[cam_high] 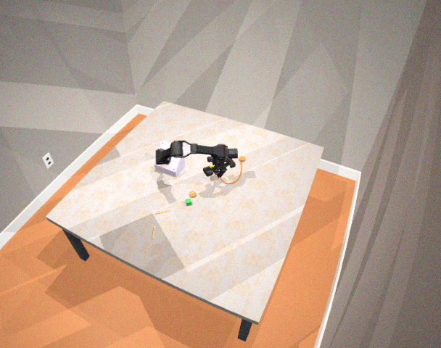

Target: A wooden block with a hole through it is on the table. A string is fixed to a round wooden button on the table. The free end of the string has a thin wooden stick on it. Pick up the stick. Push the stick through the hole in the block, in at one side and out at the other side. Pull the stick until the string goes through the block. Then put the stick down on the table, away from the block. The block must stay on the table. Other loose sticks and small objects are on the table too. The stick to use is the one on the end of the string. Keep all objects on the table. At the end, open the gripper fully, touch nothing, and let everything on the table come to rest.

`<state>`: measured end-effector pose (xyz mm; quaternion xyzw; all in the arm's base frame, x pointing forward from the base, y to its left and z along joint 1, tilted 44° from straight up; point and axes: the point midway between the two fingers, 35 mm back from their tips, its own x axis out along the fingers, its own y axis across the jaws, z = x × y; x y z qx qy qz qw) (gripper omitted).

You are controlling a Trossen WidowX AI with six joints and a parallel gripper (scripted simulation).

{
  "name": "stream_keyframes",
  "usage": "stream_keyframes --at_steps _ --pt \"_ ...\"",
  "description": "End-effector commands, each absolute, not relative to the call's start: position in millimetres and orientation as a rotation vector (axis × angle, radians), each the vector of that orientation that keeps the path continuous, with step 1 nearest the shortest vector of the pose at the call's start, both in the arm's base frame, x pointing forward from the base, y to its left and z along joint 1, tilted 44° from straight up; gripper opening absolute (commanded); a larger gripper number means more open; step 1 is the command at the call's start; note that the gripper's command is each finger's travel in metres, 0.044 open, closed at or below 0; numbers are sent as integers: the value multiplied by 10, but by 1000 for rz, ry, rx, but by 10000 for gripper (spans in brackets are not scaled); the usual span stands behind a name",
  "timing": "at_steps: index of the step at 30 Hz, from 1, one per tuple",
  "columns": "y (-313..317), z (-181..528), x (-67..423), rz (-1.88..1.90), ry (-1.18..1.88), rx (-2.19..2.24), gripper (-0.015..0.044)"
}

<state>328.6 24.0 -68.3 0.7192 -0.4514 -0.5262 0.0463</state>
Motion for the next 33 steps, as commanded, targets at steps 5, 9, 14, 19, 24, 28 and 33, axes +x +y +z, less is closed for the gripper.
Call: stream_keyframes --at_steps 5,9,14,19,24,28,33 --pt "267 -721 3212 -1608 -1384 2200 0" --pt "288 -743 3176 -1608 -1384 2200 0" --pt "319 -776 3122 -1608 -1383 2200 0" --pt "344 -805 3072 -1608 -1383 2200 0" --pt "370 -832 3021 -1609 -1383 2200 0" --pt "392 -854 2980 -1609 -1383 2200 0" --pt "419 -880 2930 -1609 -1383 2200 0"
